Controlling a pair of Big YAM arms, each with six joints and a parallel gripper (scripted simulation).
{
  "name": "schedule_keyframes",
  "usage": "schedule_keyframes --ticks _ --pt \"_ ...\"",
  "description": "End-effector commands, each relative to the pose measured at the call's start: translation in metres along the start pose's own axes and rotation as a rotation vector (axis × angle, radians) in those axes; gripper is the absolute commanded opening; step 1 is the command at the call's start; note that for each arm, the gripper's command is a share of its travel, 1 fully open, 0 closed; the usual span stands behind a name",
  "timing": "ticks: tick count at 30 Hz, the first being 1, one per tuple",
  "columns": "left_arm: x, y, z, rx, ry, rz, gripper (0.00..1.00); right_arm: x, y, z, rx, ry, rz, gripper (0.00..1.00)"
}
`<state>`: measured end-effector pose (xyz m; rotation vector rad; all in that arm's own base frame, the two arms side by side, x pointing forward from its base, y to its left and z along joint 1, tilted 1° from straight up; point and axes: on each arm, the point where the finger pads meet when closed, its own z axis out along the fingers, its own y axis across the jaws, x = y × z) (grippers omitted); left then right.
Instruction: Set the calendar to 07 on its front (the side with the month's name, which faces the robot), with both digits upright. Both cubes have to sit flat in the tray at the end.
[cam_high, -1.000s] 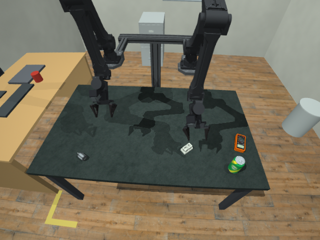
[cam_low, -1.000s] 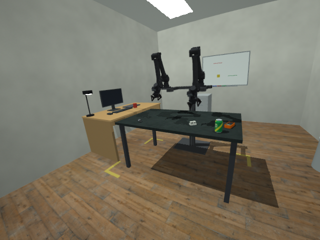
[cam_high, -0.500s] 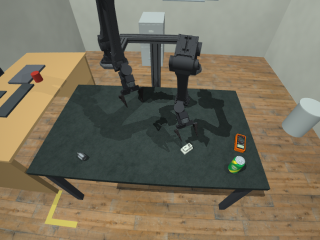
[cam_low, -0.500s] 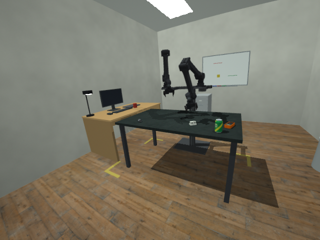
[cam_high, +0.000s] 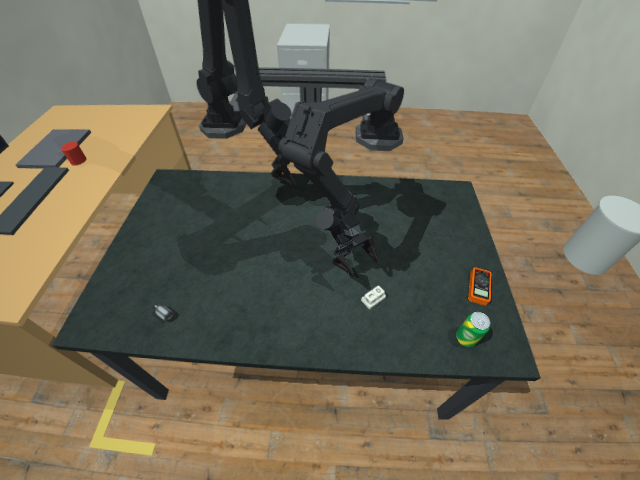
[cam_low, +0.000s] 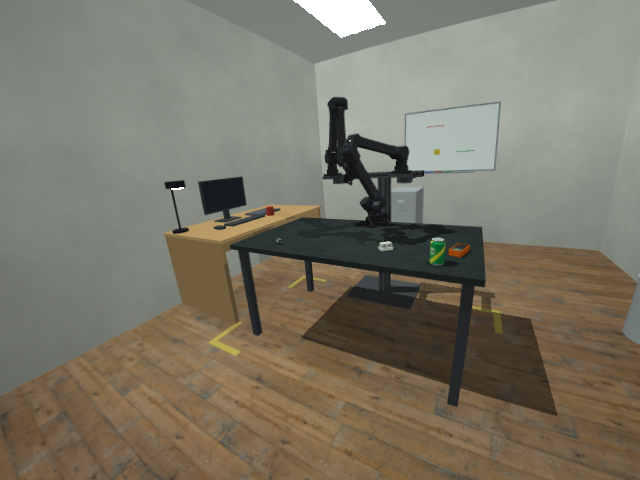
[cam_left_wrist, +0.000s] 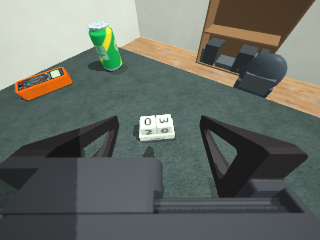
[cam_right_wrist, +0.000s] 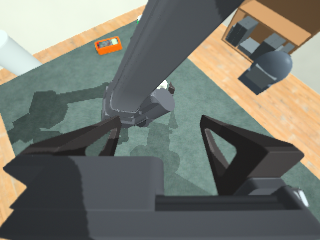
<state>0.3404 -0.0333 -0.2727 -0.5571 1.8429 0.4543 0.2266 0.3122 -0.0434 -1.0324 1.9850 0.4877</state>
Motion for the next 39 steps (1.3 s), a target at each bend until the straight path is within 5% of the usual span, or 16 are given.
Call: schedule_keyframes --ticks 1,21,25,30,39 --pt "0.006 0.002 -0.007 -0.035 0.016 -0.081 1.0 -0.029 0.008 0.003 -0.027 -0.092 0.021 1.0" --pt "0.007 0.005 -0.007 -0.062 0.002 -0.046 1.0 -0.023 0.007 0.003 -0.03 -0.077 0.01 1.0" --pt "0.004 -0.004 0.004 -0.073 0.016 0.023 0.55 -0.023 0.007 0.003 -0.03 -0.077 0.01 1.0" --pt "0.008 -0.007 0.023 -0.106 0.057 0.137 0.53 -0.023 0.007 0.003 -0.03 -0.077 0.01 1.0" --pt "0.007 -0.03 0.081 -0.016 0.326 0.529 0.53 -0.026 0.006 0.018 -0.029 -0.084 0.012 1.0"
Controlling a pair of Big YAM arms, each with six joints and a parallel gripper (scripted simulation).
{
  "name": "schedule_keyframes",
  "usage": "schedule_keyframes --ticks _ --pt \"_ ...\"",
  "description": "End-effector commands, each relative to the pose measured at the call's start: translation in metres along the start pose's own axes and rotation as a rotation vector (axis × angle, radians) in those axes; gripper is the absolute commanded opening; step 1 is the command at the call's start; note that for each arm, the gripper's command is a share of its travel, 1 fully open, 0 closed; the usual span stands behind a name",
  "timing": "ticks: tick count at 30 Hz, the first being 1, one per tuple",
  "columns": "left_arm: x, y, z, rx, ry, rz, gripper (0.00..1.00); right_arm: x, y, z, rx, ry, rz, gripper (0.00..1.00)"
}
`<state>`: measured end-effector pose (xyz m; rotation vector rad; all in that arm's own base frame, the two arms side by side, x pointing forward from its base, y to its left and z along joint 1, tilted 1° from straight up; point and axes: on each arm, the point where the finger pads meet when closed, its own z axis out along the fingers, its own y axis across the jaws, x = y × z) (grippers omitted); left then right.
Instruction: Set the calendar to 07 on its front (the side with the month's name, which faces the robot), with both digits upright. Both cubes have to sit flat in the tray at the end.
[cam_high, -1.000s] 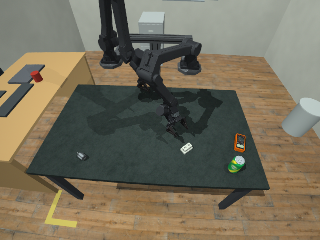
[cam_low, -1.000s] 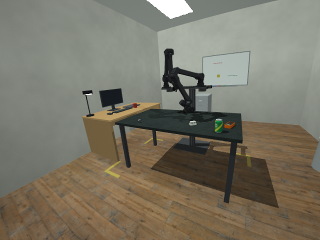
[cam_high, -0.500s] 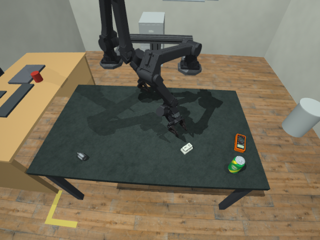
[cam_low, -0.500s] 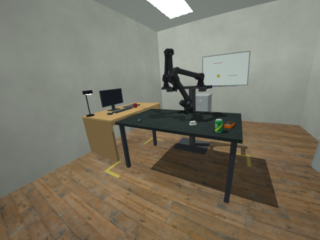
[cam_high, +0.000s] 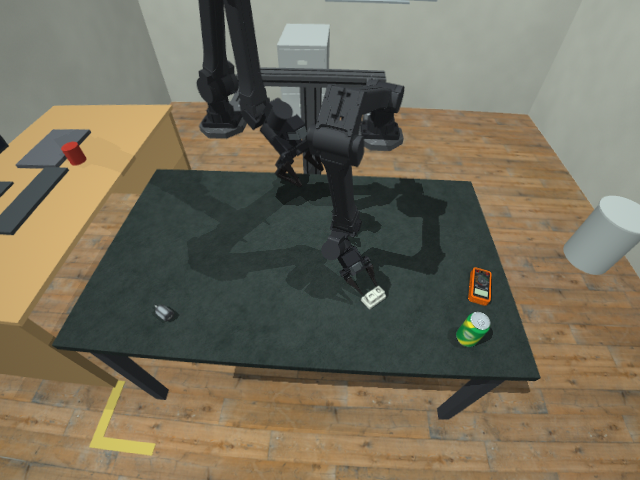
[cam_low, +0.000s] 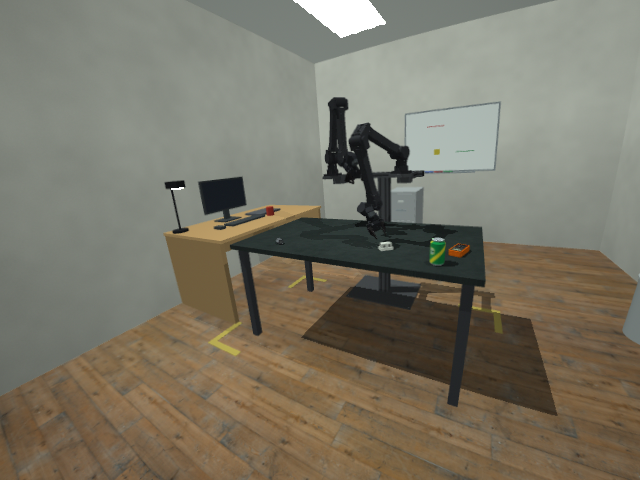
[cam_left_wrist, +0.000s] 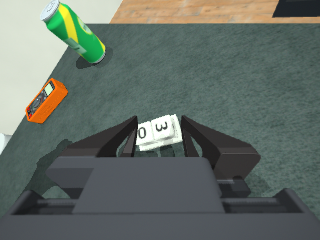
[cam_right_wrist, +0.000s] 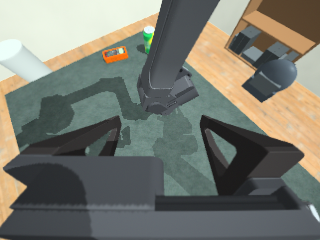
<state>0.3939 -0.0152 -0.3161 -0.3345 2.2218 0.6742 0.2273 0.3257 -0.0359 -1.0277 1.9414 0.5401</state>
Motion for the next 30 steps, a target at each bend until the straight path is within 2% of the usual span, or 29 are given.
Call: schedule_keyframes --ticks 1,5,8,13,18,22,24,27,28,30 --pt "-0.025 -0.006 0.014 0.02 0.058 0.212 0.53 -0.012 -0.001 0.018 0.001 -0.036 0.01 1.0" --pt "-0.033 -0.007 0.029 0.086 0.139 0.34 0.53 -0.012 -0.002 0.037 0.003 -0.036 0.011 1.0" --pt "-0.035 -0.006 0.032 0.1 0.156 0.378 0.53 -0.012 -0.003 0.041 0.003 -0.036 0.011 1.0" --pt "-0.045 0.003 0.05 0.232 0.264 0.576 0.53 -0.009 -0.003 0.067 0.003 -0.037 0.011 1.0" --pt "-0.05 0.015 0.058 0.395 0.343 0.743 0.53 -0.006 -0.003 0.085 0.004 -0.037 0.012 1.0" --pt "-0.05 0.024 0.057 0.529 0.384 0.842 0.53 -0.01 -0.003 0.091 0.003 -0.048 0.022 1.0" --pt "-0.05 0.024 0.057 0.529 0.384 0.842 0.53 -0.01 -0.003 0.091 0.003 -0.048 0.022 1.0" --pt "-0.051 0.031 0.053 0.635 0.4 0.91 0.53 -0.011 -0.003 0.091 0.004 -0.051 0.023 1.0" --pt "-0.049 0.032 0.05 0.67 0.403 0.938 0.53 -0.011 -0.003 0.091 0.004 -0.051 0.023 1.0" --pt "-0.007 0.026 0.032 0.76 0.454 1.042 0.53 -0.011 -0.003 0.091 0.004 -0.051 0.023 1.0"
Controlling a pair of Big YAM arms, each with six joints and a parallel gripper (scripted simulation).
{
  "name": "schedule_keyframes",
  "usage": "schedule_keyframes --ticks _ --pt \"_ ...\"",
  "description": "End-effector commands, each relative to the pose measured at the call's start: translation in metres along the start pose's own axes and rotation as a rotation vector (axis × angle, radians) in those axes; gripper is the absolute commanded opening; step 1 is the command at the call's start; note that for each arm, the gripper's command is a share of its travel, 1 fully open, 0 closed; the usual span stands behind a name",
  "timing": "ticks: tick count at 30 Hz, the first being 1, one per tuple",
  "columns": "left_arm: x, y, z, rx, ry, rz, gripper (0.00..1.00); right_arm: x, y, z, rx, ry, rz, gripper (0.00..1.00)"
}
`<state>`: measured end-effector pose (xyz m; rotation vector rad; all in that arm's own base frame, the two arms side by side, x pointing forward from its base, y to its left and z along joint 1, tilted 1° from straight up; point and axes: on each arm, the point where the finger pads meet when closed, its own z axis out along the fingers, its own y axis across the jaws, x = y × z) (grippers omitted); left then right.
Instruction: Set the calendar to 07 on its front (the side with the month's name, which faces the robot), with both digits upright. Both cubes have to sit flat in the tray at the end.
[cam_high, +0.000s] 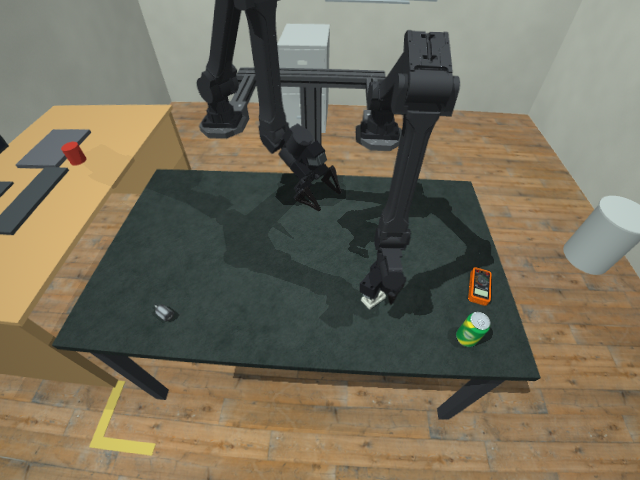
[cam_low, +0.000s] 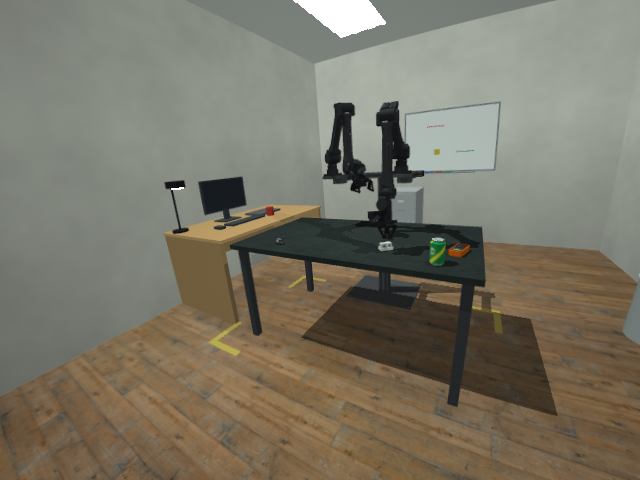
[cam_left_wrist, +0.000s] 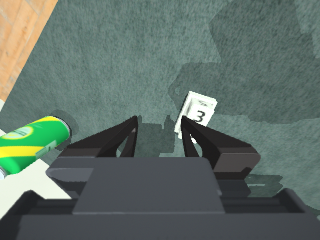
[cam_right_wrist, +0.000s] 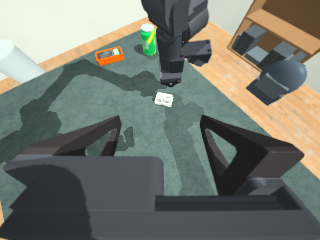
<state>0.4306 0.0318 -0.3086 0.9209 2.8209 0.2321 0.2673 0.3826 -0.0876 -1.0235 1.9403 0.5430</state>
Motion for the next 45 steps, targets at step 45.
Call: schedule_keyframes --ticks 45 --pt "0.052 -0.058 0.041 0.204 0.089 0.25 0.53 -0.01 -0.001 0.003 0.0 -0.026 0.005 1.0"
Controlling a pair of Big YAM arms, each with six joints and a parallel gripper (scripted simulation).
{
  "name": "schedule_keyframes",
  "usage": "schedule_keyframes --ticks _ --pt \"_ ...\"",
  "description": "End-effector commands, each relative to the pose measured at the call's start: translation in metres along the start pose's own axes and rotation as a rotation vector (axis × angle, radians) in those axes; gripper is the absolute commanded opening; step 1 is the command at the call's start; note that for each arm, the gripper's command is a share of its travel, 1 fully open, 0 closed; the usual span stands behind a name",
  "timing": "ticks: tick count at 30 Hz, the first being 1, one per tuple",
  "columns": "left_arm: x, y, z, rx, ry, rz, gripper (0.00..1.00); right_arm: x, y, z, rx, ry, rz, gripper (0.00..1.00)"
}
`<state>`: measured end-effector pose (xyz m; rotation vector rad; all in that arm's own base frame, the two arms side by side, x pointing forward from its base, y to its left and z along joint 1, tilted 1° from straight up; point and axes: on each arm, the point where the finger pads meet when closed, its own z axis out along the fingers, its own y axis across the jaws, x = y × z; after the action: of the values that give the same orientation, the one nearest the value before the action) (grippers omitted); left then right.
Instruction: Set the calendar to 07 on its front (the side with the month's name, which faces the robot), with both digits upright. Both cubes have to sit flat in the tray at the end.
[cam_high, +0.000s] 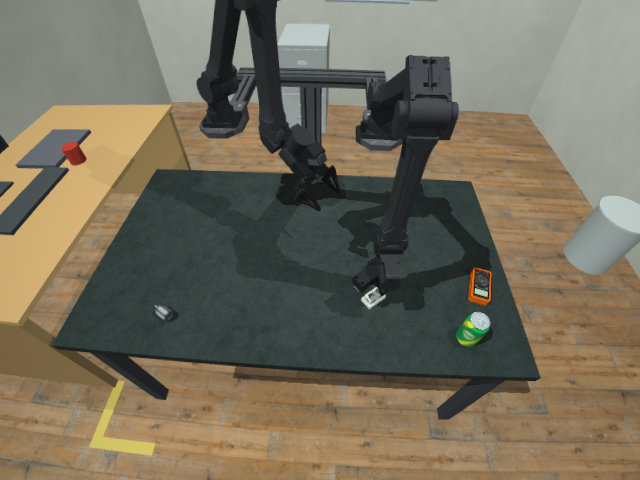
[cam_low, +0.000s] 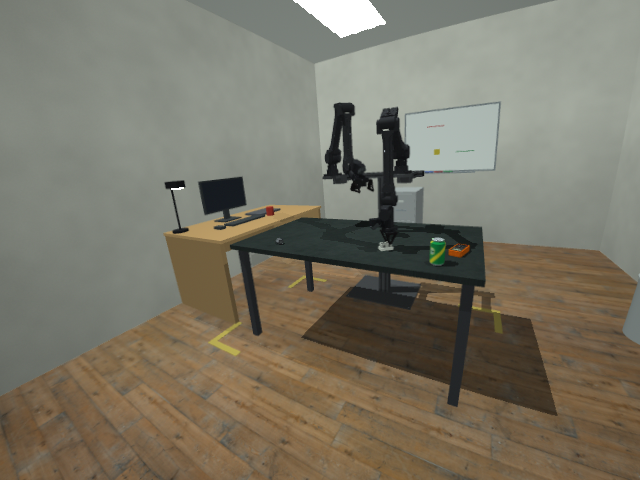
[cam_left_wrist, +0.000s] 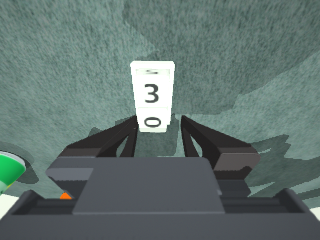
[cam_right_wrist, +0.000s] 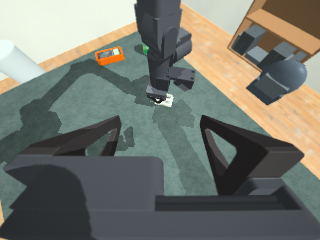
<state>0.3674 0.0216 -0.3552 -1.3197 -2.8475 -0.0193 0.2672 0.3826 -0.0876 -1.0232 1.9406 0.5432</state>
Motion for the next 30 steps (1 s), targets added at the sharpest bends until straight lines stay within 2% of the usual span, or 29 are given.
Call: schedule_keyframes --ticks 1,9,10,17,26,29,30 --pt "0.0011 -0.0034 0.0101 0.003 -0.001 0.013 0.53 -0.0102 -0.0006 0.0027 0.0 -0.026 0.005 1.0" --pt "0.0011 -0.0034 0.0101 0.003 -0.001 0.013 0.53 -0.0102 -0.0006 0.0027 0.0 -0.026 0.005 1.0" --pt "-0.0015 0.0012 0.0031 -0.003 -0.004 0.012 0.45 -0.0102 -0.0006 0.0027 0.0 -0.026 0.005 1.0" --pt "-0.0015 0.0012 0.0031 -0.003 -0.004 0.012 0.41 -0.0102 -0.0006 0.0027 0.0 -0.026 0.005 1.0" --pt "-0.0015 0.0012 0.0031 -0.003 -0.004 0.012 0.28 -0.0102 -0.0006 0.0027 0.0 -0.026 0.005 1.0" --pt "0.0032 -0.0045 0.0101 0.012 0.005 0.022 0.24 -0.0102 -0.0006 0.0027 0.0 -0.026 0.005 1.0" --pt "0.0032 -0.0045 0.0101 0.012 0.005 0.022 0.13 -0.0102 -0.0006 0.0027 0.0 -0.026 0.005 1.0"
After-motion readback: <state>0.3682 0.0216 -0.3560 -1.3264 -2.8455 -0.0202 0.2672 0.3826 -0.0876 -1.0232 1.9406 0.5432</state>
